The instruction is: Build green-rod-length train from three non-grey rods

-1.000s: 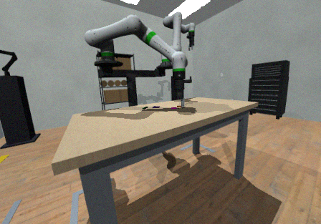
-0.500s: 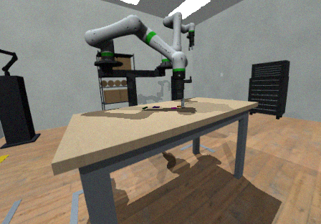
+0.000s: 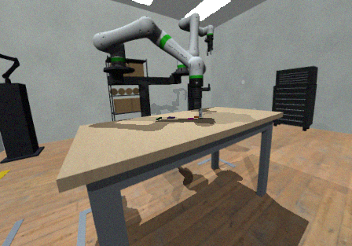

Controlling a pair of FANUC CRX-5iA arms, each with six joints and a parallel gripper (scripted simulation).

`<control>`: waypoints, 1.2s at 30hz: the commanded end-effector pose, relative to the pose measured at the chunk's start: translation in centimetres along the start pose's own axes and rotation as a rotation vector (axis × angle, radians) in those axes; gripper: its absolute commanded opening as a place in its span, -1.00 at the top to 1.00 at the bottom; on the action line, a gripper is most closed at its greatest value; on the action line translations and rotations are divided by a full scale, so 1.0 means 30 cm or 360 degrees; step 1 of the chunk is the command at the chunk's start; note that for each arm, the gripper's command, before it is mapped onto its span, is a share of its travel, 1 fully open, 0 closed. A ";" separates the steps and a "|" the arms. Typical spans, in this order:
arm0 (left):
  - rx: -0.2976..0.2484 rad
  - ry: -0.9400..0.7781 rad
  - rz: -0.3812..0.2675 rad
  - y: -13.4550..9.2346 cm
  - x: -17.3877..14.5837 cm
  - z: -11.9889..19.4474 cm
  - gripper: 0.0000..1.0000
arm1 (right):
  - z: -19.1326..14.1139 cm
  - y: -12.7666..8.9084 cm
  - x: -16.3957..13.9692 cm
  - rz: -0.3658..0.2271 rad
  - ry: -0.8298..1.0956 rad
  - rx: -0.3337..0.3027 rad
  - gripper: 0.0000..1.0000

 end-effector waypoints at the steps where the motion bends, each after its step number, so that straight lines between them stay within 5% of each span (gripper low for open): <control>1: -0.0001 0.0000 -0.0003 -0.003 0.001 -0.001 -1.00 | 0.002 -0.001 -0.004 0.0003 0.0000 0.0002 0.52; 36: -0.0001 0.0000 -0.0003 -0.003 0.001 -0.001 -1.00 | 0.002 0.030 -0.004 0.0003 0.0000 0.0002 0.52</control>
Point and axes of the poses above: on each arm, the point where the finger pads meet when closed, its own y axis out along the fingers, its own z axis across the jaws, x = y × z, the point moved 2 cm from there along -y, back along the fingers, and after that the axes turned 11 degrees about -y, right-handed, at the moved point
